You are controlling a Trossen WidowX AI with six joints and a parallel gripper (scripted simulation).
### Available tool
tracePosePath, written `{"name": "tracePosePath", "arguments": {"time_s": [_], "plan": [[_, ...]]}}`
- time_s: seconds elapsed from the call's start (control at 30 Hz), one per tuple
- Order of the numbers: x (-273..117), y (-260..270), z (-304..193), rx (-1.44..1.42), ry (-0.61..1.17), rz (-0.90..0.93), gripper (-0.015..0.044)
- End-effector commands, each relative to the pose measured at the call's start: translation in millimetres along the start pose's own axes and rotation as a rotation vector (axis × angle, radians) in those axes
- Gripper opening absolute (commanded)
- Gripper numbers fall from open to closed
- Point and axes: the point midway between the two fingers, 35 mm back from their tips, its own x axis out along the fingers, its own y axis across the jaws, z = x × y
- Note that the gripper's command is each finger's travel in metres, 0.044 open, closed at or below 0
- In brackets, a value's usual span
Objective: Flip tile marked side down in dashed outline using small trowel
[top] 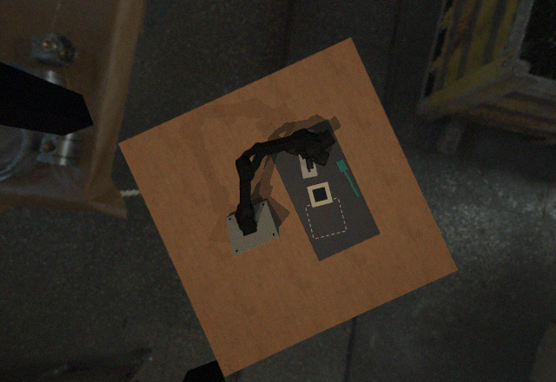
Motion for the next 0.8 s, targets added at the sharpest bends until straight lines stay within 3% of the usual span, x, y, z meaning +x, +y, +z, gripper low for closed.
{"name": "tracePosePath", "arguments": {"time_s": [0.0,0.37,0.77], "plan": [[-2,-6,0,-0.16,-0.004,0.004,0.027],[-6,-21,-5,-0.536,-0.007,0.004,0.027],[-2,-22,-5,-0.559,-0.007,0.004,0.027]]}}
